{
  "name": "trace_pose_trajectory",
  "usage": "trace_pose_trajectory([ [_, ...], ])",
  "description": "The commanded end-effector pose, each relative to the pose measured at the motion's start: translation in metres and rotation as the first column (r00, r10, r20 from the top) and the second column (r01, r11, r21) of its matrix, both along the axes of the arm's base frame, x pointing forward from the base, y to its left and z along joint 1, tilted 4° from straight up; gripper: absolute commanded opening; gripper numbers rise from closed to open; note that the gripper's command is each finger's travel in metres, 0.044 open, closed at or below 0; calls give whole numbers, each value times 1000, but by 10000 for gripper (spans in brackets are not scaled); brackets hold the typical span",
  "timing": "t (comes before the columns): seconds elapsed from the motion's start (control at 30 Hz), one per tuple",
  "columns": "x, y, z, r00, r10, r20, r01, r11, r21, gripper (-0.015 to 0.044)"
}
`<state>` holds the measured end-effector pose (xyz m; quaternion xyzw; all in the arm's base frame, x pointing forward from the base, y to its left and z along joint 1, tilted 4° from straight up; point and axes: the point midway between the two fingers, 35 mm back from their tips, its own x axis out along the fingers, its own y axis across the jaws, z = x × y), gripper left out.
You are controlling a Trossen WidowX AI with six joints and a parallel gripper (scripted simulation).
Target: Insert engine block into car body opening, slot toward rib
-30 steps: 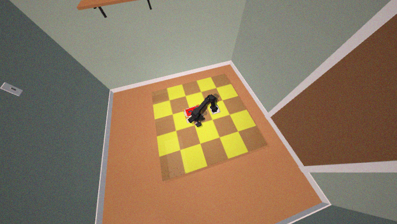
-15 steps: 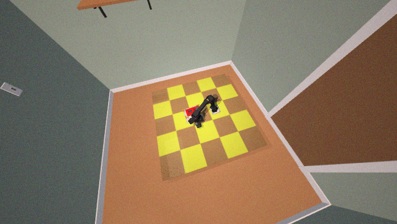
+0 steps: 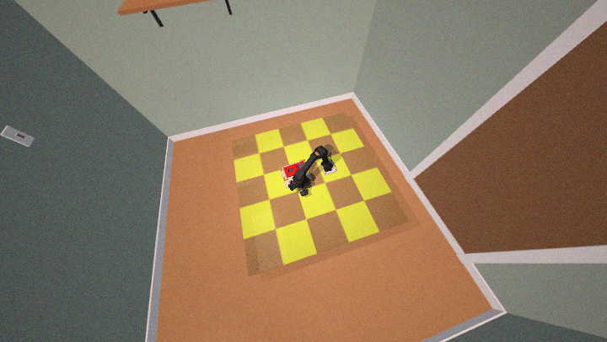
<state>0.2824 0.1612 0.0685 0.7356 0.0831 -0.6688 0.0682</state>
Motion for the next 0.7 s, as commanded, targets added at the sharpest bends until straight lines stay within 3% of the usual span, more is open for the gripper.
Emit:
trace_pose_trajectory([
  [0.0, -1, -2, -4, 1000, 5, -3, -5, 1000, -7, 414],
  [0.3, -1, -2, -4, 1000, 5, -3, -5, 1000, -7, 177],
  [0.6, -1, -2, -4, 1000, 5, -3, -5, 1000, -7, 118],
  [0.67, -1, -1, -4, 1000, 5, -3, -5, 1000, -7, 65],
])
